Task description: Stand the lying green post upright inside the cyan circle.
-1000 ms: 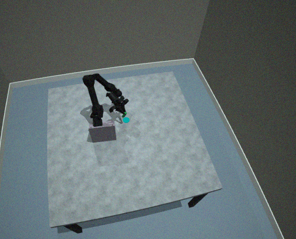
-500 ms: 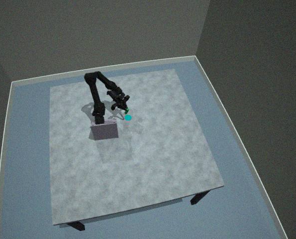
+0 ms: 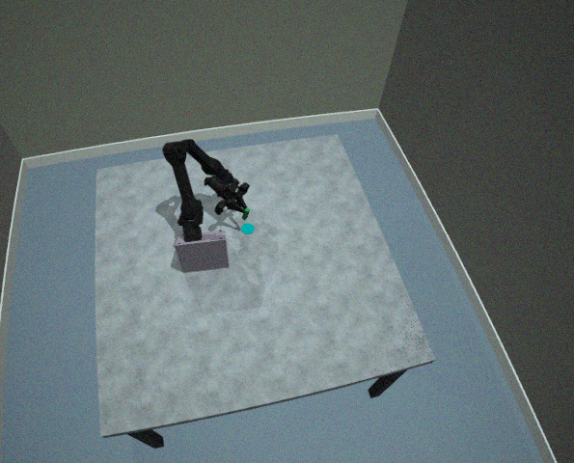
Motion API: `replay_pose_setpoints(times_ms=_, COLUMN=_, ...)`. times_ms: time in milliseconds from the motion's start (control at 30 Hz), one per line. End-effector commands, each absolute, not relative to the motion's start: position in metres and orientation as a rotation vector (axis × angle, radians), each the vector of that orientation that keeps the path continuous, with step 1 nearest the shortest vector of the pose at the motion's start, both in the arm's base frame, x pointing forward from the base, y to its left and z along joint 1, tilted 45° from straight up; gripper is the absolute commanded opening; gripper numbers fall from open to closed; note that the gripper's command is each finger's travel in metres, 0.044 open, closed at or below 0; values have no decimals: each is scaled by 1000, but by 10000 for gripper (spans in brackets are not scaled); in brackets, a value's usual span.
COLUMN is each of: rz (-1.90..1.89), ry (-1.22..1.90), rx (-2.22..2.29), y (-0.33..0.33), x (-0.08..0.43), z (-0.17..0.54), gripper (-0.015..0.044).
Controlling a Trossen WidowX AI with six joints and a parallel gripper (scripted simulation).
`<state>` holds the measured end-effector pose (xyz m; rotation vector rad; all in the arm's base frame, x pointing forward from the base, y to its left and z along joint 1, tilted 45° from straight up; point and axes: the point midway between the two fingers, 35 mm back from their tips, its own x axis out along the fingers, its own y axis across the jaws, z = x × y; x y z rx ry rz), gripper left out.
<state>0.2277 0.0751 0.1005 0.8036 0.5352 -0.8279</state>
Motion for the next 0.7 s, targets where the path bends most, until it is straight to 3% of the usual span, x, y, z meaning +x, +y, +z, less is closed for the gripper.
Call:
replay_pose_setpoints(times_ms=0, rz=-819, ry=503, rx=820, y=76, x=228, z=104, gripper=23)
replay_pose_setpoints(times_ms=667, rz=-771, ry=373, rx=865, y=81, x=228, z=116, gripper=23)
